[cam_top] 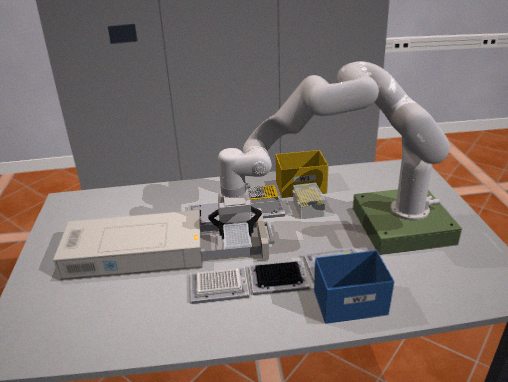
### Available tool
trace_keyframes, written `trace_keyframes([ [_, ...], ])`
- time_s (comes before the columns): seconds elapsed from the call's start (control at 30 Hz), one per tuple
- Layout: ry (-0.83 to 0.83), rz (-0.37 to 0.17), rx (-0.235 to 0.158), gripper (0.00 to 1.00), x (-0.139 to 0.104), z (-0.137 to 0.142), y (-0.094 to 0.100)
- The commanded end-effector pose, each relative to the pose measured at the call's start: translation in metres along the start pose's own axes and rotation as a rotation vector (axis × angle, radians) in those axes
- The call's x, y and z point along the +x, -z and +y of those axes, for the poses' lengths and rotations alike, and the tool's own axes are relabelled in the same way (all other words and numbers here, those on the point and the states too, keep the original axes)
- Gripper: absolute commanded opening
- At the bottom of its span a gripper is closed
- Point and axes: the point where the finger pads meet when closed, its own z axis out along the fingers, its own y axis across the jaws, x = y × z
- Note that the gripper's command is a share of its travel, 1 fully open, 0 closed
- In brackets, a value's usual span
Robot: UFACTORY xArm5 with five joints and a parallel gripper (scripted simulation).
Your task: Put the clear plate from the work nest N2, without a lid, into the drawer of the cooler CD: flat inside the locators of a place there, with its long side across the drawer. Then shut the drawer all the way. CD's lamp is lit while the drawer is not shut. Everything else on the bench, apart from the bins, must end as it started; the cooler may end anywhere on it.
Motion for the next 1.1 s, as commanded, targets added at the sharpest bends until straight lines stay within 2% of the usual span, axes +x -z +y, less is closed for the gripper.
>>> trace_keyframes([
  [0.0,0.0,-0.007,-0.006,0.0,0.0,0.002,0.001],
  [1.07,0.0,-0.007,-0.006,0.0,0.0,0.002,-0.013],
])
